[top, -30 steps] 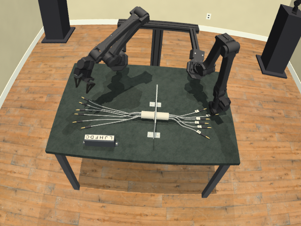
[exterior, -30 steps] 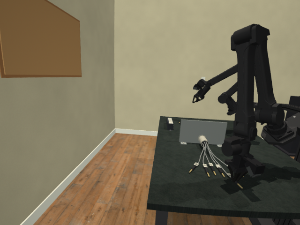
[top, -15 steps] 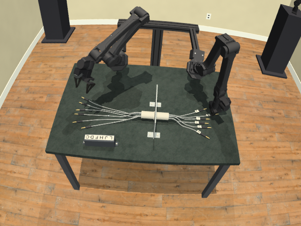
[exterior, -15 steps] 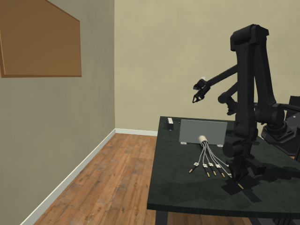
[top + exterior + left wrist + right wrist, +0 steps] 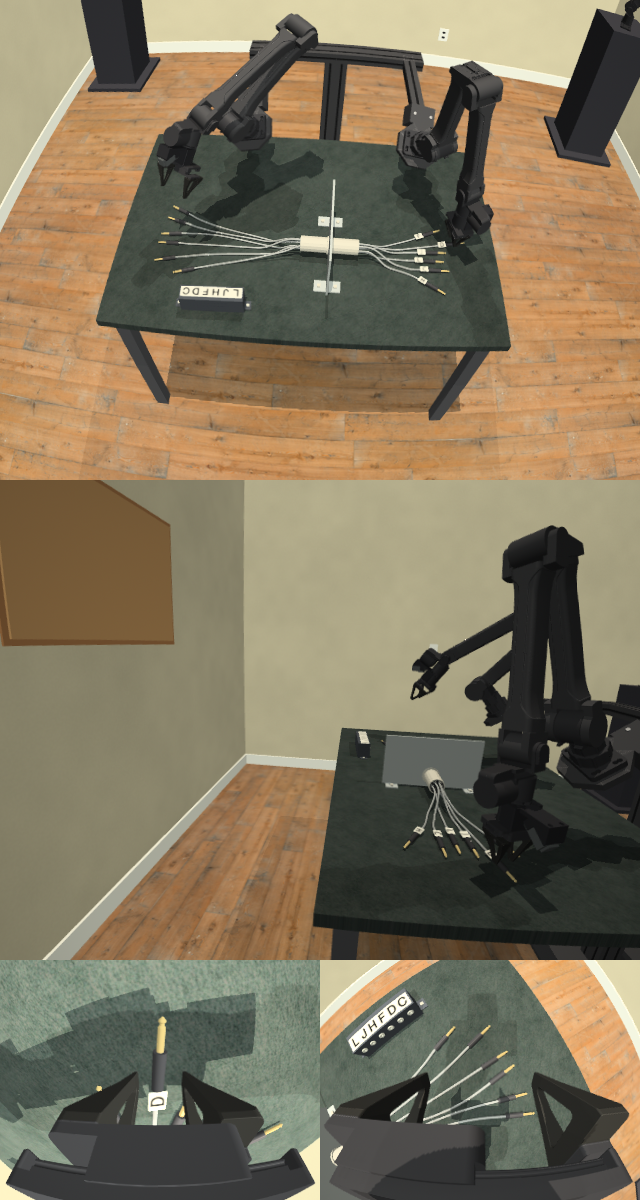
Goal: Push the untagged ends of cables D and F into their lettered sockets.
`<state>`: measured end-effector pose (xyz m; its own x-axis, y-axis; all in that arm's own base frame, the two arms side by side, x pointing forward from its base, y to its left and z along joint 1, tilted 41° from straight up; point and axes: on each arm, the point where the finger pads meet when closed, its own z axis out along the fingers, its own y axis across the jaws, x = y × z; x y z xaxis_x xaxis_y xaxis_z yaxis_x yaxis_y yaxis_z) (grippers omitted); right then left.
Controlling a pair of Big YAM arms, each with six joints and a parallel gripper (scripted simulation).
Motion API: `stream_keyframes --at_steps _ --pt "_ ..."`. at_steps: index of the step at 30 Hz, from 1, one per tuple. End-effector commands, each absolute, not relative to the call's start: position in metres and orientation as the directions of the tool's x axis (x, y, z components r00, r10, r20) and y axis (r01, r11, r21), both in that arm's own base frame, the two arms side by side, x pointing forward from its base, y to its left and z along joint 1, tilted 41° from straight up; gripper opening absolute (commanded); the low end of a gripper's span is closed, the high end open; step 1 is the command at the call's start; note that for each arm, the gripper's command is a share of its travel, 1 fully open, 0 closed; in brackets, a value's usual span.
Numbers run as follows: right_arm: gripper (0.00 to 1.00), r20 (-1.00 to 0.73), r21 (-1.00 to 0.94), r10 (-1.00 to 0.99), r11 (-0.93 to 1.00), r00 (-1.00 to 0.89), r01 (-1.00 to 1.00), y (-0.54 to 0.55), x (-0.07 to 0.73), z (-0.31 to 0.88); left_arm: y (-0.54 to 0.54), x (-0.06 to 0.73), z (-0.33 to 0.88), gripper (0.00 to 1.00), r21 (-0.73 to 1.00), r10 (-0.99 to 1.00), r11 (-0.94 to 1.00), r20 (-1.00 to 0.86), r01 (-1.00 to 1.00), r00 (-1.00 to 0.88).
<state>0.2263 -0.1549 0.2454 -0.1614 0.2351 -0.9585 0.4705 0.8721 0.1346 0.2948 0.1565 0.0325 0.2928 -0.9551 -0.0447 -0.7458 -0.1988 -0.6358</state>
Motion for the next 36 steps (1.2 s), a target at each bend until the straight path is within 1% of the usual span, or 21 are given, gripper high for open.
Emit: stream_keyframes --at_steps 1,3,5,6,7,11,24,29,30,33,36 --pt "1.0 -0.966 0.116 0.21 0.877 -0.154 0.466 -0.156 0.227 0.261 0.156 0.288 0.038 0.58 -0.633 -0.956 -0.194 -0.05 -0.749 0.29" --pt "1.0 -0.966 0.116 0.21 0.877 -0.154 0.466 -0.156 0.227 0.261 0.155 0.284 0.041 0.8 -0.632 -0.955 -0.197 -0.049 -0.749 0.293" --pt "1.0 -0.966 0.116 0.21 0.877 -0.154 0.466 -0.156 0.227 0.261 0.155 0.284 0.041 0.8 -0.632 -0.955 -0.197 -0.049 -0.749 0.293" --pt "1.0 -0.966 0.116 0.21 0.877 -0.154 0.466 -0.156 0.227 0.261 0.153 0.28 0.045 0.92 -0.632 -0.955 -0.197 -0.049 -0.749 0.293" --pt "1.0 -0.966 0.116 0.21 0.877 -0.154 0.466 -0.156 0.227 0.261 0.152 0.276 0.05 1.0 -0.632 -0.955 -0.197 -0.049 -0.749 0.292" --pt "1.0 -0.966 0.116 0.21 0.877 -0.154 0.466 -0.156 0.227 0.261 0.152 0.26 0.068 1.0 -0.667 -0.954 -0.18 -0.062 -0.723 0.294" --pt "1.0 -0.966 0.116 0.21 0.877 -0.154 0.466 -0.156 0.227 0.261 0.149 0.268 0.067 1.0 -0.659 -0.955 -0.188 -0.05 -0.728 0.292" --pt "0.43 -0.958 0.197 0.268 0.868 -0.097 0.456 -0.157 0.238 0.283 0.135 0.273 0.054 0.43 -0.657 -0.942 -0.261 0.013 -0.707 0.335" --pt "0.35 -0.95 0.233 0.301 0.86 -0.083 0.453 -0.158 0.243 0.287 0.131 0.275 0.051 0.35 -0.66 -0.938 -0.276 0.028 -0.699 0.345" --pt "0.35 -0.885 0.402 0.464 0.807 -0.043 0.433 -0.164 0.275 0.3 0.111 0.285 0.04 0.35 -0.667 -0.927 -0.316 0.067 -0.675 0.368" --pt "0.35 -0.809 0.521 0.586 0.745 -0.035 0.416 -0.165 0.311 0.311 0.093 0.291 0.031 0.35 -0.674 -0.924 -0.33 0.086 -0.661 0.373"
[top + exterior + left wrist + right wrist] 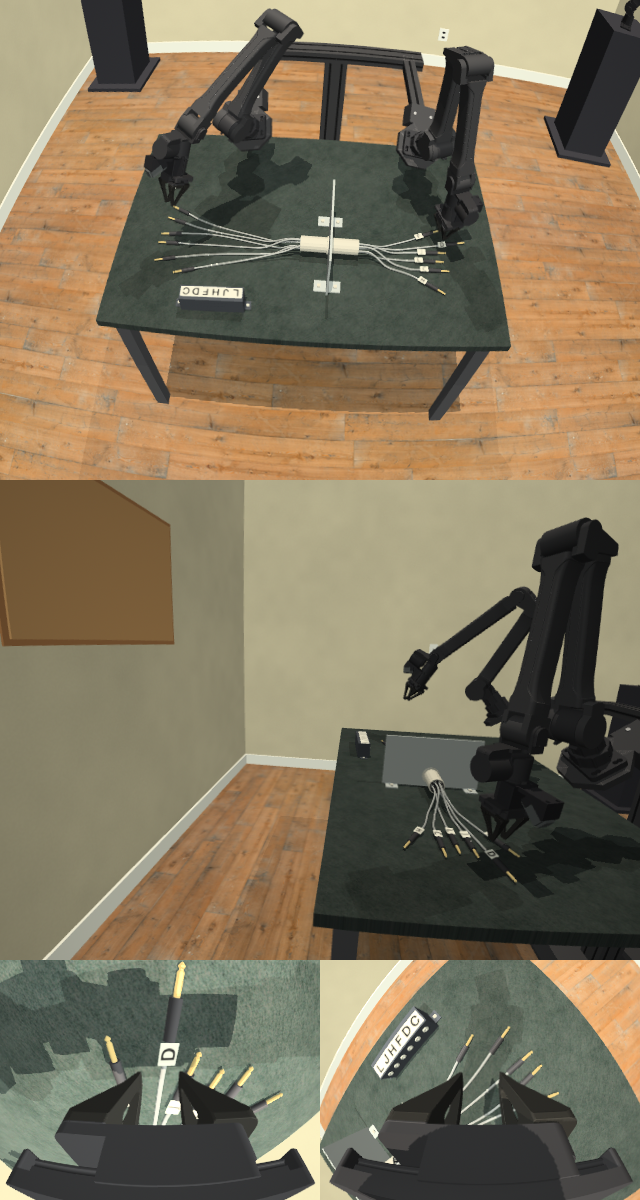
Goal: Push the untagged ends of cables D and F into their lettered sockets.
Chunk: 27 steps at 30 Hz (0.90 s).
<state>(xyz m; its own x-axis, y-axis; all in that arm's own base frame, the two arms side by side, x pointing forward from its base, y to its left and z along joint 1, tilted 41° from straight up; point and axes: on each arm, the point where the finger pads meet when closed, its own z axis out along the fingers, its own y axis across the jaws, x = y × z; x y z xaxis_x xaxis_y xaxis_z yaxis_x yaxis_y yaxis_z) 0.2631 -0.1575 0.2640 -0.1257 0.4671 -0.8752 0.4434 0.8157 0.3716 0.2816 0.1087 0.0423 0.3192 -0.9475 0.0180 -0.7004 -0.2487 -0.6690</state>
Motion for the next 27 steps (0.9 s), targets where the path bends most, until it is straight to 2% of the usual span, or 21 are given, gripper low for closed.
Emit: stream_keyframes --at_steps 1,3,8,15,27 --pt "0.35 -0.782 0.552 0.622 0.721 -0.041 0.418 -0.165 0.323 0.31 0.089 0.29 0.026 0.35 -0.672 -0.921 -0.338 0.091 -0.659 0.379" --pt "0.35 -0.782 0.552 0.622 0.721 -0.041 0.418 -0.165 0.323 0.31 0.089 0.29 0.026 0.35 -0.672 -0.921 -0.338 0.091 -0.659 0.379" --pt "0.35 -0.612 0.634 0.784 0.566 -0.106 0.527 -0.169 0.38 0.27 0.076 0.275 0.004 0.35 -0.651 -0.905 -0.373 0.097 -0.661 0.415" --pt "0.35 -0.442 0.594 0.885 0.409 -0.144 0.693 -0.159 0.429 0.204 0.073 0.27 -0.004 0.35 -0.649 -0.91 -0.351 0.068 -0.675 0.408" --pt "0.35 -0.395 0.513 0.903 0.372 -0.172 0.774 -0.149 0.454 0.167 0.073 0.271 -0.001 0.35 -0.658 -0.911 -0.348 0.07 -0.668 0.407"
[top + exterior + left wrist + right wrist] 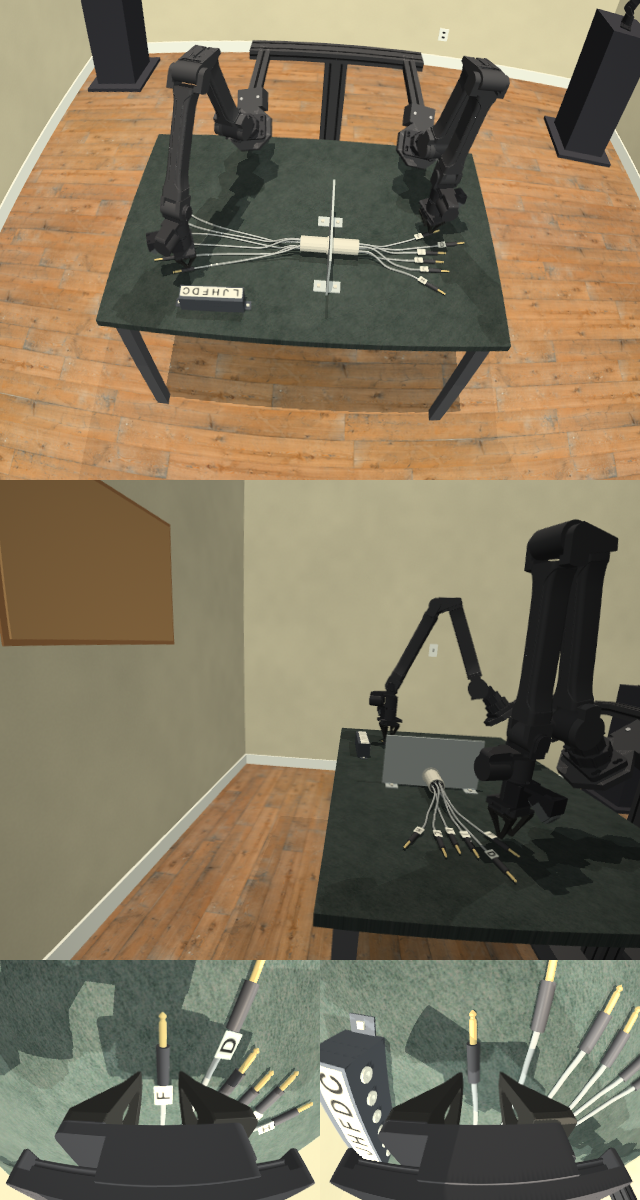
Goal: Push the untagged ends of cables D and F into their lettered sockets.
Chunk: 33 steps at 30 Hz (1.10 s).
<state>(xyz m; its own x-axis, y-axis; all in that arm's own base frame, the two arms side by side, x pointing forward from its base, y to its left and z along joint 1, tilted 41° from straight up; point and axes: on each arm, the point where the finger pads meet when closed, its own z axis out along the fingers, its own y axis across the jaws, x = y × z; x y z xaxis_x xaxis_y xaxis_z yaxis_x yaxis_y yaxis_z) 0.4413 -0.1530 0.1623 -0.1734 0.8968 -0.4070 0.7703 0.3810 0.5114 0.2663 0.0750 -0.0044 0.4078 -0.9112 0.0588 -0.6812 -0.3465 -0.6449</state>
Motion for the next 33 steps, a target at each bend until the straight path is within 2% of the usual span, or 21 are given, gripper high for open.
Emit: stream_keyframes --at_steps 1,24,25,29,30,32,33 --pt "0.35 -0.398 0.511 0.901 0.376 -0.175 0.773 -0.149 0.454 0.167 0.073 0.271 -0.001 0.35 -0.658 -0.911 -0.348 0.07 -0.668 0.407" --pt "0.35 -0.406 0.523 0.9 0.371 -0.158 0.768 -0.163 0.474 0.152 0.084 0.287 -0.021 0.35 -0.651 -0.903 -0.362 0.069 -0.668 0.423" --pt "0.35 -0.406 0.523 0.9 0.371 -0.158 0.768 -0.163 0.474 0.152 0.084 0.287 -0.021 0.26 -0.651 -0.903 -0.362 0.068 -0.668 0.424" --pt "0.35 -0.406 0.523 0.9 0.371 -0.158 0.768 -0.163 0.474 0.152 0.084 0.288 -0.018 0.26 -0.659 -0.904 -0.36 0.071 -0.661 0.422" --pt "0.35 -0.406 0.523 0.9 0.371 -0.158 0.768 -0.163 0.474 0.152 0.084 0.288 -0.018 0.22 -0.659 -0.904 -0.36 0.071 -0.661 0.422" --pt "0.35 -0.406 0.523 0.9 0.371 -0.158 0.768 -0.163 0.474 0.152 0.084 0.288 -0.018 0.22 -0.659 -0.904 -0.36 0.071 -0.661 0.422" --pt "0.35 -0.406 0.523 0.9 0.371 -0.158 0.768 -0.163 0.474 0.152 0.084 0.288 -0.018 0.18 -0.659 -0.904 -0.36 0.071 -0.661 0.422"
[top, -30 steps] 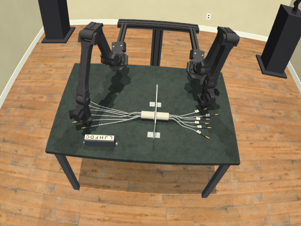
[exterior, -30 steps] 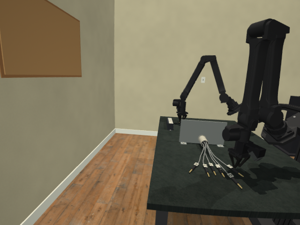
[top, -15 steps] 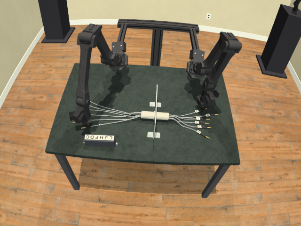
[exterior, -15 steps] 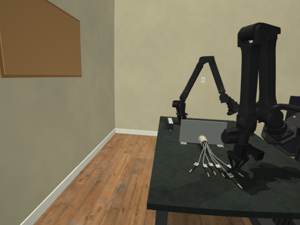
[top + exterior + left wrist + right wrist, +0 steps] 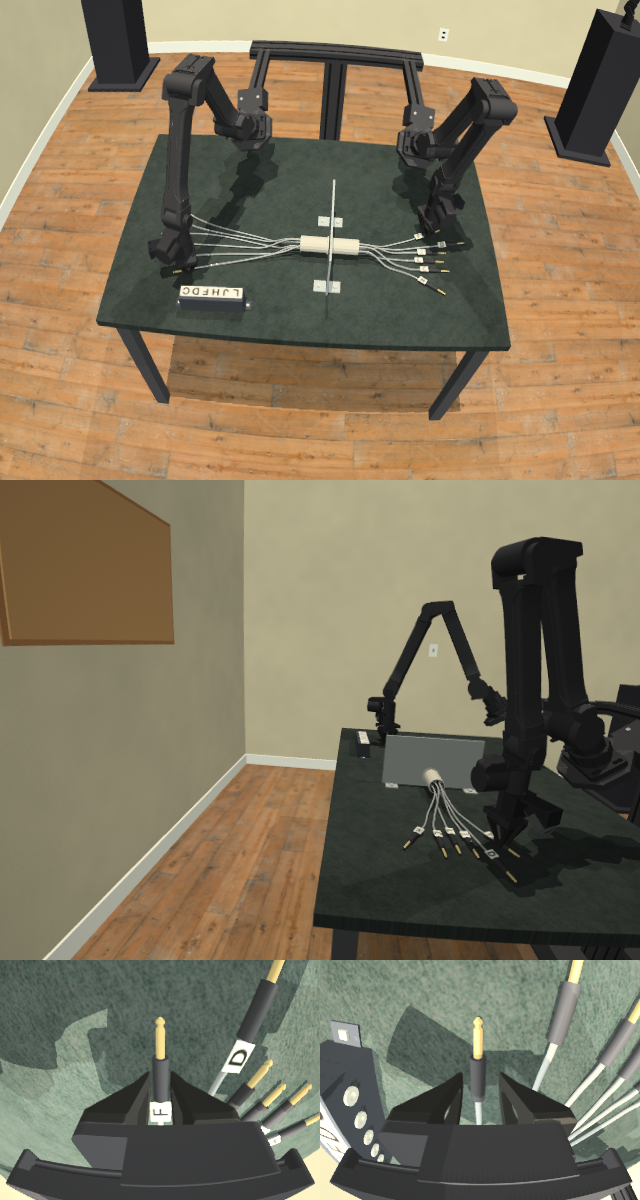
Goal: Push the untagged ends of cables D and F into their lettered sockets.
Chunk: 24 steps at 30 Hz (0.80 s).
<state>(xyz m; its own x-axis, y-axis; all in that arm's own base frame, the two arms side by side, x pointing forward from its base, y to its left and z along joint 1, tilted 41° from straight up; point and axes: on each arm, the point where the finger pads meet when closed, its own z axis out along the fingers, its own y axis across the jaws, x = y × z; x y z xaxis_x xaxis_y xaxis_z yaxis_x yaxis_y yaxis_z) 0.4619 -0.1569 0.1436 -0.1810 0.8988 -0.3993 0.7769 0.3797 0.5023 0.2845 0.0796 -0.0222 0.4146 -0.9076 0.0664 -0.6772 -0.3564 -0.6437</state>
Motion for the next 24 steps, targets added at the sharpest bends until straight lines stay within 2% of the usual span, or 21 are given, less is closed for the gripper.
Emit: stream_keyframes --at_steps 1,2,3,4,5,7,8,12,14,21,22,23,24 --pt "0.35 -0.406 0.523 0.9 0.371 -0.158 0.768 -0.163 0.474 0.152 0.084 0.288 -0.018 0.18 -0.659 -0.904 -0.36 0.071 -0.661 0.422" --pt "0.26 -0.405 0.522 0.9 0.37 -0.159 0.768 -0.163 0.474 0.151 0.08 0.286 -0.02 0.18 -0.655 -0.907 -0.355 0.07 -0.667 0.415" --pt "0.26 -0.405 0.522 0.9 0.37 -0.159 0.768 -0.163 0.474 0.151 0.08 0.286 -0.02 0.14 -0.655 -0.907 -0.355 0.07 -0.667 0.415" --pt "0.26 -0.405 0.522 0.9 0.37 -0.159 0.768 -0.163 0.474 0.151 0.08 0.286 -0.02 0.14 -0.655 -0.907 -0.355 0.07 -0.667 0.415" --pt "0.22 -0.403 0.531 0.903 0.362 -0.148 0.766 -0.161 0.469 0.154 0.08 0.286 -0.02 0.14 -0.655 -0.907 -0.355 0.07 -0.667 0.415" --pt "0.22 -0.403 0.531 0.903 0.362 -0.148 0.766 -0.161 0.469 0.154 0.08 0.286 -0.02 0.11 -0.655 -0.907 -0.355 0.07 -0.667 0.415" --pt "0.18 -0.403 0.531 0.903 0.362 -0.148 0.766 -0.161 0.469 0.154 0.08 0.286 -0.02 0.09 -0.655 -0.907 -0.355 0.07 -0.667 0.415" --pt "0.18 -0.403 0.531 0.903 0.363 -0.148 0.766 -0.16 0.468 0.153 0.08 0.285 -0.021 0.06 -0.65 -0.907 -0.357 0.069 -0.671 0.415" --pt "0.15 -0.403 0.531 0.903 0.363 -0.148 0.766 -0.16 0.468 0.153 0.079 0.28 -0.026 0.04 -0.642 -0.905 -0.362 0.07 -0.676 0.419" --pt "0.05 -0.405 0.533 0.902 0.365 -0.148 0.763 -0.159 0.467 0.154 0.08 0.284 -0.022 0.05 -0.65 -0.907 -0.357 0.069 -0.671 0.415" --pt "0.0 -0.405 0.533 0.902 0.365 -0.148 0.763 -0.159 0.467 0.154 0.08 0.284 -0.022 0.05 -0.65 -0.907 -0.357 0.069 -0.671 0.415" --pt "0.05 -0.404 0.532 0.903 0.364 -0.149 0.765 -0.157 0.462 0.152 0.08 0.284 -0.022 0.05 -0.65 -0.907 -0.357 0.069 -0.671 0.415" --pt "0.05 -0.403 0.531 0.903 0.364 -0.149 0.766 -0.157 0.46 0.155 0.08 0.284 -0.022 0.05 -0.65 -0.907 -0.357 0.069 -0.671 0.415"
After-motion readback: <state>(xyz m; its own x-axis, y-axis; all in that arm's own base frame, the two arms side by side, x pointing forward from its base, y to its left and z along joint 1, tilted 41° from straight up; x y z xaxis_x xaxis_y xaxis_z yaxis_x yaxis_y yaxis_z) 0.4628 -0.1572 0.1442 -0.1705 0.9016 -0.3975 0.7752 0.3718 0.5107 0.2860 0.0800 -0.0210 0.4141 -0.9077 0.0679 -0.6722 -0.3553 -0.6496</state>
